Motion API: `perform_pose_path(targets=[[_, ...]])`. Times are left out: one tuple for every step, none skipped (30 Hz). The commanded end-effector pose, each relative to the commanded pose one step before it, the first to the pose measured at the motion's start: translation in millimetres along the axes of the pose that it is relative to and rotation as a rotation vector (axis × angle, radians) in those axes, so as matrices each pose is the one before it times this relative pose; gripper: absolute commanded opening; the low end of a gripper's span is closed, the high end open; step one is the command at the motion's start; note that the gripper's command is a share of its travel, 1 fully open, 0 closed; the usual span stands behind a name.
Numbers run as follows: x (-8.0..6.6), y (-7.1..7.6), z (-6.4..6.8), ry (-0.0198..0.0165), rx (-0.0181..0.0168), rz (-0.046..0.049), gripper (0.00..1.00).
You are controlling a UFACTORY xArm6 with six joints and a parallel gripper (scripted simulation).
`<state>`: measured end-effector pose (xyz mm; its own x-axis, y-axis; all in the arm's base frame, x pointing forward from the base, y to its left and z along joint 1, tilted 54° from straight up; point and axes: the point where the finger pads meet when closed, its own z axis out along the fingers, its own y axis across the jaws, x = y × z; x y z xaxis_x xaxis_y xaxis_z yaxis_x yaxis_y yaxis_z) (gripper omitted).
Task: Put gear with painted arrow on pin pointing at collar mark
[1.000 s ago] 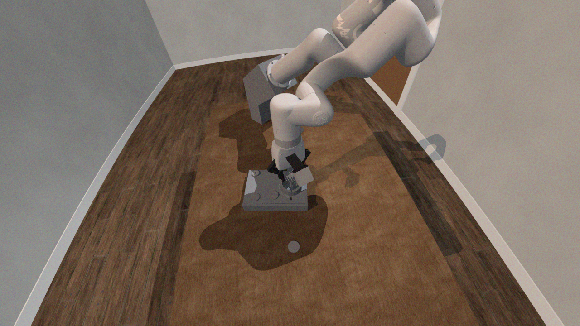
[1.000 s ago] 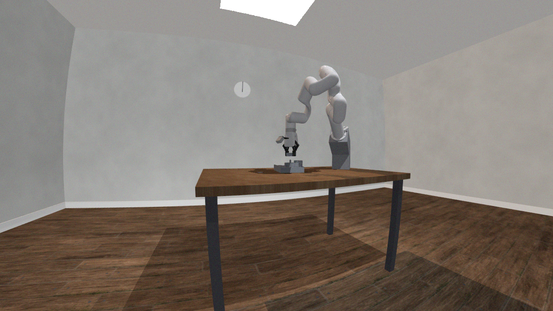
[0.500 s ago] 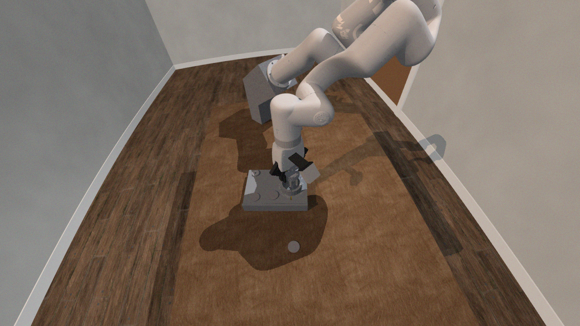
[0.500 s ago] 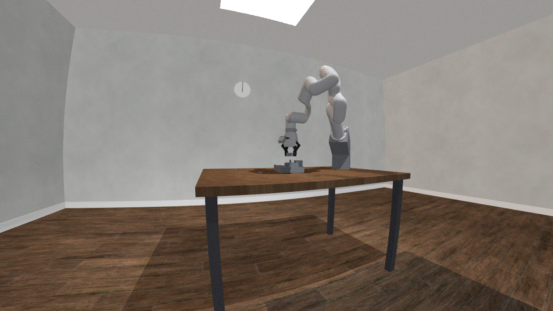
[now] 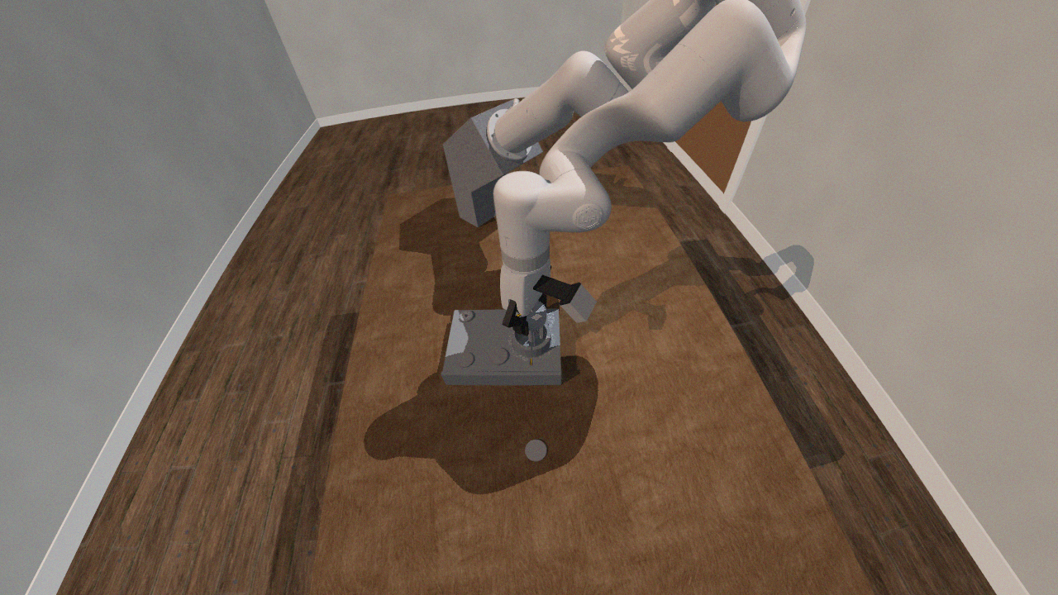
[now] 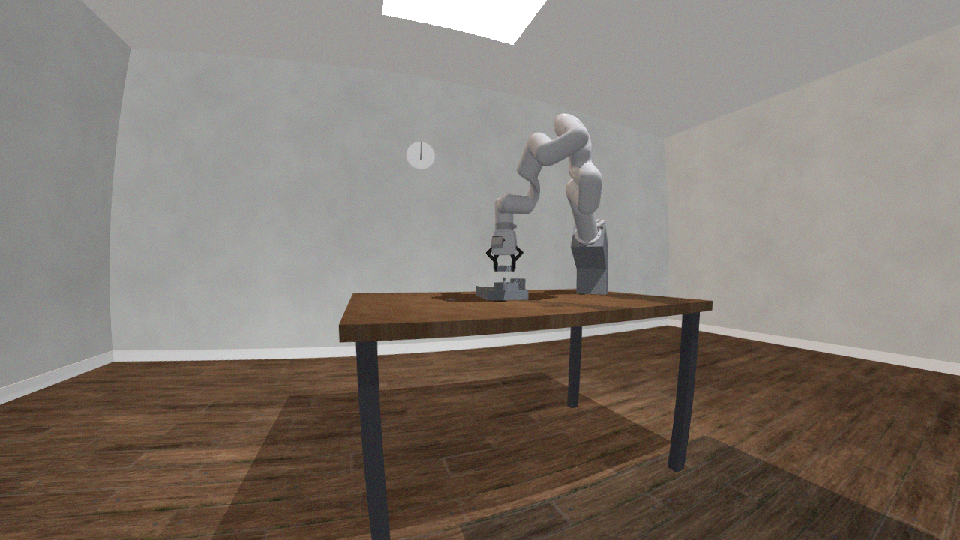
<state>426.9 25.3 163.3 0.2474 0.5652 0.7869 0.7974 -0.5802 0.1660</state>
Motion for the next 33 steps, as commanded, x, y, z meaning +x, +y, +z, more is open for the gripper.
perform_pose_path(targets=[[0.23,0.78,-0.5,0.01157,-0.01028,-0.21129,0.0],[0.0,0.0,0.0,0.0,0.0,-0.03521,0.0],[0.0,0.0,0.0,0.0,0.0,0.0,0.0],[0.0,0.0,0.0,0.0,0.0,0.0,0.0],[0.0,0.0,0.0,0.0,0.0,-0.03556,0.0],[0.0,0.0,0.0,0.0,0.0,-0.03588,0.0],[0.0,0.0,0.0,0.0,0.0,-0.03616,0.0],[0.0,0.0,0.0,0.0,0.0,-0.0364,0.0],[0.0,0.0,0.0,0.0,0.0,-0.03661,0.0],[0.0,0.0,0.0,0.0,0.0,-0.03678,0.0],[0.0,0.0,0.0,0.0,0.0,-0.03691,0.0],[0.0,0.0,0.0,0.0,0.0,-0.03701,0.0],[0.0,0.0,0.0,0.0,0.0,-0.03706,0.0],[0.0,0.0,0.0,0.0,0.0,-0.03708,0.0],[0.0,0.0,0.0,0.0,0.0,-0.03706,0.0],[0.0,0.0,0.0,0.0,0.0,-0.03701,0.0],[0.0,0.0,0.0,0.0,0.0,-0.03691,0.0],[0.0,0.0,0.0,0.0,0.0,-0.03678,0.0],[0.0,0.0,0.0,0.0,0.0,-0.03661,0.0],[0.0,0.0,0.0,0.0,0.0,0.0,0.0],[0.0,0.0,0.0,0.0,0.0,0.0,0.0],[0.0,0.0,0.0,0.0,0.0,-0.0364,0.0],[0.0,0.0,0.0,0.0,0.0,-0.03616,0.0],[0.0,0.0,0.0,0.0,0.0,-0.03588,0.0],[0.0,0.0,0.0,0.0,0.0,-0.03556,0.0],[0.0,0.0,0.0,0.0,0.0,-0.03521,0.0],[0.0,0.0,0.0,0.0,0.0,-0.03482,0.0],[0.0,0.0,0.0,0.0,0.0,-0.0344,0.0],[0.0,0.0,0.0,0.0,0.0,-0.03394,0.0],[0.0,0.0,0.0,0.0,0.0,-0.03345,0.0],[0.0,0.0,0.0,0.0,0.0,-0.03293,0.0],[0.0,0.0,0.0,0.0,0.0,-0.03238,0.0],[0.0,0.0,0.0,0.0,0.0,-0.0318,0.0]])
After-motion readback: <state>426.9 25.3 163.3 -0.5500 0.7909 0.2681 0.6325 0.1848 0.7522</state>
